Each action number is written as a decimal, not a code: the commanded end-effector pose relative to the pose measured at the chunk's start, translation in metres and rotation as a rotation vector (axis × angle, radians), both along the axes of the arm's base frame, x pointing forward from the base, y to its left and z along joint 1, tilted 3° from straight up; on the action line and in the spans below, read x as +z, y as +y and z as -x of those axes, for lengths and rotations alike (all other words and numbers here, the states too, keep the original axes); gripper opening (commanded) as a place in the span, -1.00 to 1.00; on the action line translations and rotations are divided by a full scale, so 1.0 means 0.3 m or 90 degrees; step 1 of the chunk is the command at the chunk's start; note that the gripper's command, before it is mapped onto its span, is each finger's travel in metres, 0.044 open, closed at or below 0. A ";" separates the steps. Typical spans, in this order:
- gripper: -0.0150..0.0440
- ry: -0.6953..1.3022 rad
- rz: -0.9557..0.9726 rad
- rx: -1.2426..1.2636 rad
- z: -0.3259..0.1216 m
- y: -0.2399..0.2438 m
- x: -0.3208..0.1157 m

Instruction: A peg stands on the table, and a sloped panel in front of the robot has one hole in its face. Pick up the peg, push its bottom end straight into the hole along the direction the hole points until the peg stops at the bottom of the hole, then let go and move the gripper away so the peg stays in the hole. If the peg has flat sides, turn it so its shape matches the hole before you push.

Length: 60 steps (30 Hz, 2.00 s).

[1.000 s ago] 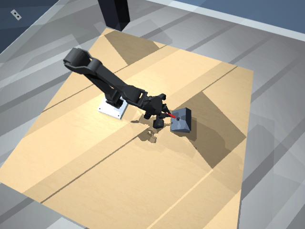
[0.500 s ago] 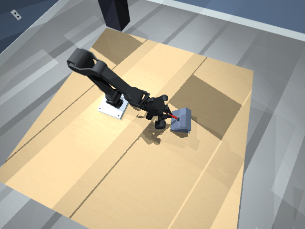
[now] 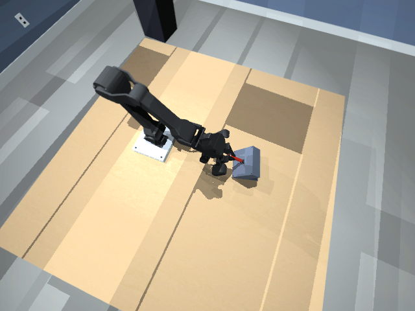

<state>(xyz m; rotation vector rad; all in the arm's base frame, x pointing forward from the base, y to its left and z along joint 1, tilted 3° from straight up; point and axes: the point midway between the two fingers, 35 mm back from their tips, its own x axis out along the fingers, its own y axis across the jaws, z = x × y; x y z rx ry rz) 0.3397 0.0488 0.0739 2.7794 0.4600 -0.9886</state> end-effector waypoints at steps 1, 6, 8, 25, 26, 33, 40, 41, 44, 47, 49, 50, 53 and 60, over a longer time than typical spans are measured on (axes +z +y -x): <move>-0.49 0.000 0.000 0.000 0.001 0.000 0.001; -0.49 0.000 0.000 0.000 0.001 0.000 0.000; -0.49 0.000 0.000 0.000 -0.002 0.000 -0.003; -0.49 0.000 0.000 0.000 -0.027 0.004 -0.027; -0.49 0.000 0.000 0.000 -0.029 0.005 -0.029; -0.49 0.000 0.000 0.000 -0.041 0.008 -0.039; -0.49 -0.001 0.000 0.000 -0.053 0.010 -0.050; -0.49 -0.001 0.000 0.000 -0.054 0.011 -0.051; -0.49 -0.001 0.000 0.000 -0.060 0.012 -0.055; -0.49 -0.001 0.000 0.000 -0.065 0.013 -0.060; -0.49 -0.001 0.000 0.000 -0.068 0.014 -0.063; -0.49 -0.001 0.000 0.000 -0.070 0.015 -0.064; -0.49 -0.001 0.000 0.000 -0.075 0.016 -0.068; -0.49 -0.001 0.000 0.000 -0.085 0.019 -0.077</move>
